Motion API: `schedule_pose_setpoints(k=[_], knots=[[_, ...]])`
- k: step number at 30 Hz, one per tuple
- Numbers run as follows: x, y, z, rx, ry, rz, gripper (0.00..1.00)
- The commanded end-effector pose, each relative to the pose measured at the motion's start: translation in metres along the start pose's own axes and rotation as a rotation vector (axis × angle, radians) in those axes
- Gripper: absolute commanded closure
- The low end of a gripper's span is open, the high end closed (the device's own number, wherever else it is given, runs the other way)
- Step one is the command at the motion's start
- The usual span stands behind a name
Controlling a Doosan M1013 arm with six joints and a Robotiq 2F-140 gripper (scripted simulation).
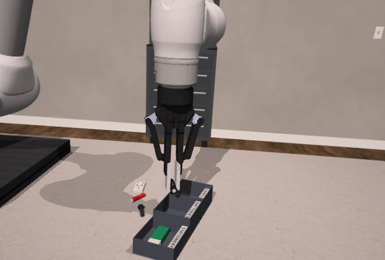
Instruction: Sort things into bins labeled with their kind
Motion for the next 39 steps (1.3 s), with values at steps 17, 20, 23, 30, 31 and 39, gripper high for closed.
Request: schedule_pose_setpoints(k=[17, 20, 23, 30, 31, 39], knots=[[0.034, 0.005, 0.000, -0.006, 0.006, 0.562, 0.95], [0.034, 0.005, 0.000, -0.006, 0.006, 0.562, 0.95], [0.034, 0.005, 0.000, -0.006, 0.006, 0.562, 0.95], [0.034, 0.005, 0.004, -0.006, 0.006, 0.562, 0.95], [0.034, 0.005, 0.006, -0.006, 0.006, 0.562, 0.95], [0.034, 0.005, 0.018, -0.006, 0.006, 0.562, 0.95]])
Point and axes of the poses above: the point where the finger pads meet when closed, its own z axis out along the fingers, its own y axis across the jaws, x = y × z, the point moved 4 cm from there along -z, back along the fingers, and after that the axes turned 13 degrees about -z, right-handed, at the moved point
